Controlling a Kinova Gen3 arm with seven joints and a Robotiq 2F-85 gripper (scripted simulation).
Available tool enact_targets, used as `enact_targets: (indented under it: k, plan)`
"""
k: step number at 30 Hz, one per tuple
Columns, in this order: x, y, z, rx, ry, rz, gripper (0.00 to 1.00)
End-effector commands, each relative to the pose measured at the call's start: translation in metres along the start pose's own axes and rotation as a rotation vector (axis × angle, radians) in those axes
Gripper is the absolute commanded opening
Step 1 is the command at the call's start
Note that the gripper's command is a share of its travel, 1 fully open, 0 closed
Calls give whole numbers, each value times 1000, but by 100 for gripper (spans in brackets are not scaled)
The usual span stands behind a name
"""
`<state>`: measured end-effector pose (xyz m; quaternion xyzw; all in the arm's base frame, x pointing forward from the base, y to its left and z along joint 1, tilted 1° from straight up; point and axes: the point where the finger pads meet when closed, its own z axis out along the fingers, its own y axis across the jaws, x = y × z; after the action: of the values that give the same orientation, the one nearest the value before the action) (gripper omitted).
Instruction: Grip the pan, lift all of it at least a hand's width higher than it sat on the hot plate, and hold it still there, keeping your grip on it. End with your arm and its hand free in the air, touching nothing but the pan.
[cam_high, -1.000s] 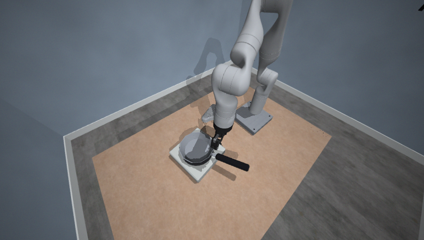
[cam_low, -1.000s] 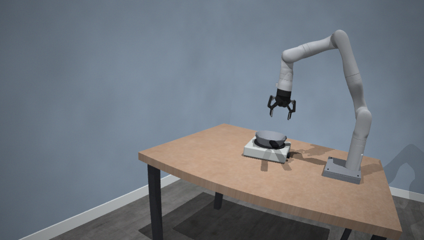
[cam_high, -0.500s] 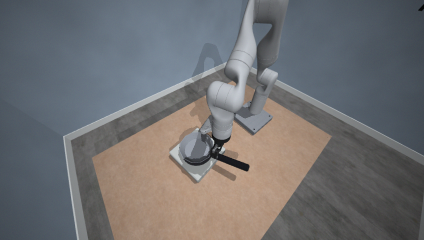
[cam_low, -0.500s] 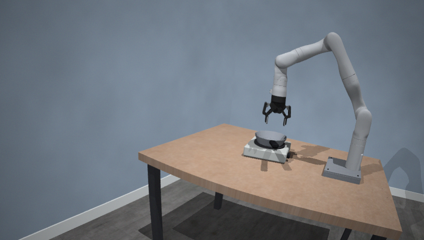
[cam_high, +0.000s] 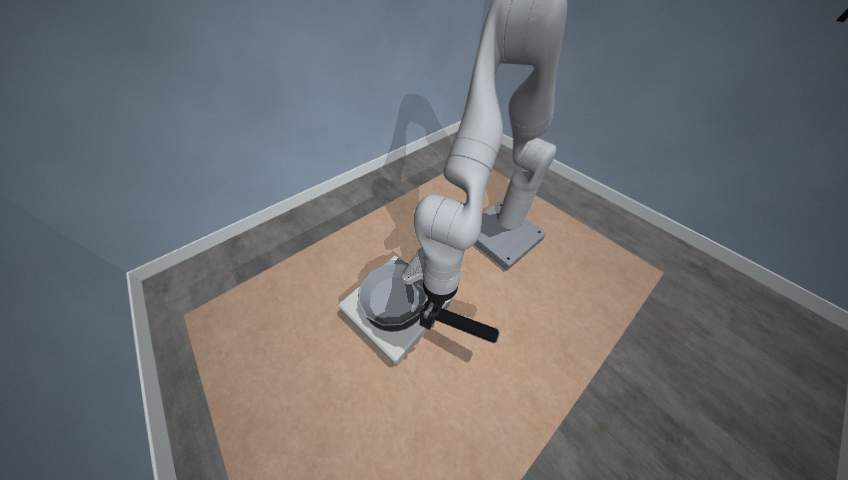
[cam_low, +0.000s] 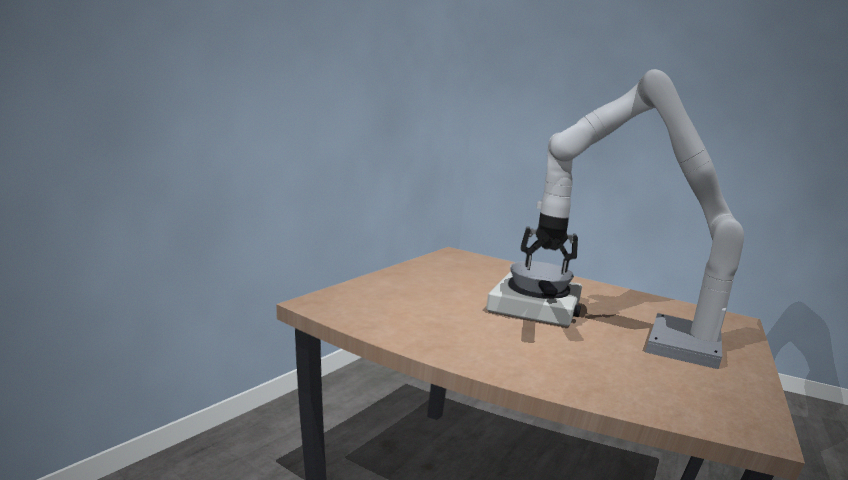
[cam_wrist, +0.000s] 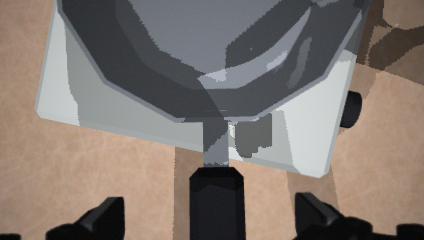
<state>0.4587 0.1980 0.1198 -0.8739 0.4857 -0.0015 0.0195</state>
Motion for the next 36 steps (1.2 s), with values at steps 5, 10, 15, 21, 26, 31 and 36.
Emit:
enact_targets:
  k: [5, 10, 15, 21, 26, 31, 36]
  plan:
    - [-2, 5, 36, -19, -4, -2, 100]
    - [-2, 5, 39, -19, -4, -2, 100]
    - [-2, 5, 39, -19, -4, -2, 100]
    - [-2, 5, 39, -19, -4, -2, 100]
    - [-2, 5, 39, -19, -4, -2, 0]
    - [-2, 5, 39, -19, -4, -2, 0]
    - [-2, 5, 39, -19, -4, -2, 0]
